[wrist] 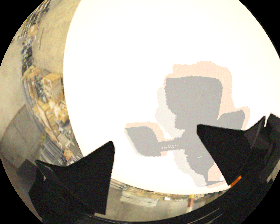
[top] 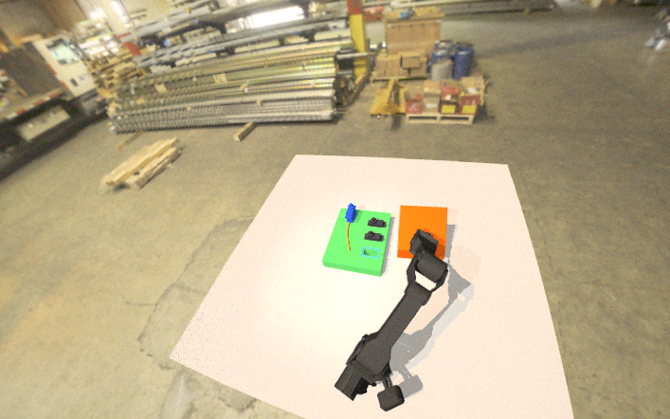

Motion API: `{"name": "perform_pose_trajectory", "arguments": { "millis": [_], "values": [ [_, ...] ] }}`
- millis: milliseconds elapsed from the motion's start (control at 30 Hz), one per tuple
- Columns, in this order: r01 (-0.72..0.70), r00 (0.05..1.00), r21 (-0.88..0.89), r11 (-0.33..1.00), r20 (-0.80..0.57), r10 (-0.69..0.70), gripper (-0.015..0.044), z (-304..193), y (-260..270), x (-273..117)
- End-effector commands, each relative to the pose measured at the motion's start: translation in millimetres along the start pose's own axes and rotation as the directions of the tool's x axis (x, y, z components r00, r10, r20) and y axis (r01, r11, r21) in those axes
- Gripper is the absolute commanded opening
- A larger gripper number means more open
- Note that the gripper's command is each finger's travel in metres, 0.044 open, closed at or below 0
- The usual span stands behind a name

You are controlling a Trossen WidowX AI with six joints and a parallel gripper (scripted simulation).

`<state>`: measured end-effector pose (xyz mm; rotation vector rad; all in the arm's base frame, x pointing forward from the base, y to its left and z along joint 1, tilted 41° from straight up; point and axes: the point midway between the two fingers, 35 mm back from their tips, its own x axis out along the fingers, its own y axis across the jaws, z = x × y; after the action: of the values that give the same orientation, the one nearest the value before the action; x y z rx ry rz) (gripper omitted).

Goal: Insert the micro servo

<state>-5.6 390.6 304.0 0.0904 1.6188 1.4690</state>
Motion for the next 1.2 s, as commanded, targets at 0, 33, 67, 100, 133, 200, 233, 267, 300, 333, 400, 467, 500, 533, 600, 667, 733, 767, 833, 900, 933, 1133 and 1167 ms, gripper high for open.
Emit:
{"name": "perform_pose_trajectory", "arguments": {
  "millis": [0,33,67,100,133,200,233,267,300,333,400,467,500,533,600,667,733,767,833,900,933,1133,1167],
  "values": [
    [0.055,0.996,0.105,0.993,0.066,-0.062,0.044,28.2,-36.3,-13.1],
    [0.066,0.994,0.13,0.989,0.082,-0.077,0.044,34.2,-45.1,-17.1],
    [0.07,0.993,0.123,0.99,0.086,-0.081,0.044,34.6,-46.0,-17.8],
    [0.072,0.992,0.124,0.99,0.095,-0.084,0.044,36.4,-48.0,-19.9],
    [0.075,0.991,0.122,0.99,0.098,-0.087,0.044,37.3,-50.4,-21.0],
    [0.08,0.99,0.145,0.986,0.106,-0.096,0.044,41.5,-57.3,-23.9],
    [0.085,0.988,0.165,0.983,0.113,-0.104,0.044,45.0,-63.1,-26.2],
    [0.091,0.986,0.188,0.978,0.12,-0.115,0.044,49.2,-70.5,-29.4],
    [0.089,0.984,0.193,0.977,0.132,-0.116,0.044,52.2,-74.7,-33.8],
    [0.094,0.983,0.213,0.973,0.137,-0.125,0.044,54.9,-80.5,-36.0],
    [0.103,0.978,0.264,0.959,0.15,-0.147,0.044,62.5,-96.1,-42.7],
    [0.111,0.972,0.316,0.942,0.164,-0.169,0.044,70.3,-114.2,-51.2],
    [0.113,0.969,0.347,0.931,0.171,-0.181,0.044,74.2,-124.0,-55.8],
    [0.115,0.966,0.379,0.918,0.175,-0.193,0.044,76.3,-132.6,-60.0],
    [0.116,0.959,0.426,0.897,0.186,-0.212,0.044,82.0,-150.6,-68.9],
    [0.114,0.951,0.472,0.874,0.202,-0.233,0.044,86.0,-168.8,-79.4],
    [0.106,0.944,0.513,0.852,0.219,-0.249,0.044,88.8,-184.9,-88.8],
    [0.105,0.941,0.532,0.84,0.221,-0.258,0.044,89.7,-192.4,-92.8],
    [0.099,0.933,0.578,0.81,0.228,-0.278,0.044,92.0,-210.0,-102.9],
    [0.103,0.925,0.607,0.788,0.232,-0.3,0.044,92.2,-228.4,-112.8],
    [0.099,0.92,0.631,0.77,0.236,-0.312,0.044,92.6,-237.1,-118.6],
    [0.048,0.902,0.763,0.645,0.245,-0.357,0.044,88.4,-287.7,-149.9],
    [0.037,0.897,0.781,0.624,0.249,-0.365,0.044,87.3,-296.0,-155.2]
  ]
}}
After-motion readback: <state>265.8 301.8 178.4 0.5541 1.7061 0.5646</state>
